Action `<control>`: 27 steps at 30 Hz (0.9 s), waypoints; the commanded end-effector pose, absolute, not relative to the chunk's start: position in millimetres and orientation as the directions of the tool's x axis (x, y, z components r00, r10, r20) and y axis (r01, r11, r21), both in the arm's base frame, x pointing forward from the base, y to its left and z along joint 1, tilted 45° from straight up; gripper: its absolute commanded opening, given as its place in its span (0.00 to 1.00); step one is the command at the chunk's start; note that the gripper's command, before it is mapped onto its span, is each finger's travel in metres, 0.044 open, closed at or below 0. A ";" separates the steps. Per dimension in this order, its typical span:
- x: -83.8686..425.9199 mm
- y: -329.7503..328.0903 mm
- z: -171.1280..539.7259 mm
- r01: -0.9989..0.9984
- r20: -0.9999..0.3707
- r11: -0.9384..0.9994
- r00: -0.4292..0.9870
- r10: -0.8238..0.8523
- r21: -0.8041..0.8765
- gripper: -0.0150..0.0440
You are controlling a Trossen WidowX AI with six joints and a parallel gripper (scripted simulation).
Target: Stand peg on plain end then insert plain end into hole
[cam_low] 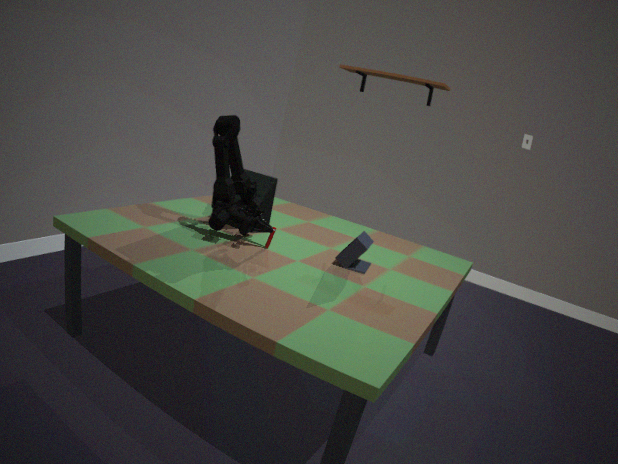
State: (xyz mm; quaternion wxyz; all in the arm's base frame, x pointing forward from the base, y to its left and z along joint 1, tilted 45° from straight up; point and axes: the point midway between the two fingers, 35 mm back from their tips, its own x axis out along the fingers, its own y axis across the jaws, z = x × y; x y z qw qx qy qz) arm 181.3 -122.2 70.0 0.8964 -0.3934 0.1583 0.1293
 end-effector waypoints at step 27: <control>177.6 -127.0 67.6 -0.353 -0.382 0.650 0.918 0.104 -0.673 0.34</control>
